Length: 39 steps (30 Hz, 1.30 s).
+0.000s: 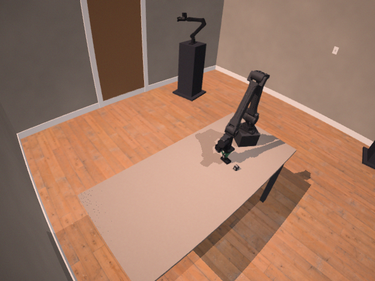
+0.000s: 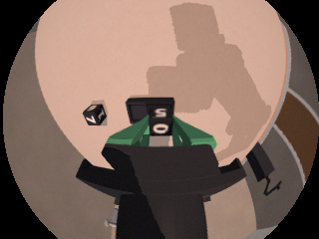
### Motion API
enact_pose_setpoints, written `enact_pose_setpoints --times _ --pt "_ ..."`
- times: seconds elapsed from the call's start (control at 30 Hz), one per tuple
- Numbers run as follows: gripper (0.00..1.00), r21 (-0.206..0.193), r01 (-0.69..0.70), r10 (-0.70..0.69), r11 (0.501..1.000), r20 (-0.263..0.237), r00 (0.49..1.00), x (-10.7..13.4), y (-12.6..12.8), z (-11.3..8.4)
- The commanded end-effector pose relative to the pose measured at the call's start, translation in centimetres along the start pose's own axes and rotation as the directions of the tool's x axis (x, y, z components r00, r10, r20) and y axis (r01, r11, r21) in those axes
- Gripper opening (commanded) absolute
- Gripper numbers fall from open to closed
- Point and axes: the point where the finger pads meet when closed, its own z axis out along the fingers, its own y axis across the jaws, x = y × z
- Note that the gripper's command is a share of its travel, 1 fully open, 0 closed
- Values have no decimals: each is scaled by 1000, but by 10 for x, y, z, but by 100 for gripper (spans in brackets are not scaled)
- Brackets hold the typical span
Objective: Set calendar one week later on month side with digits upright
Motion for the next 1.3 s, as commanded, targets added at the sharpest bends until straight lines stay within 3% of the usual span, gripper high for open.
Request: enact_pose_setpoints --times 0.0,1.27 --pt "25 0 -2 2 1000 19 1000 -6 3 -1" --pt "25 0 -2 2 1000 19 1000 -4 2 4"
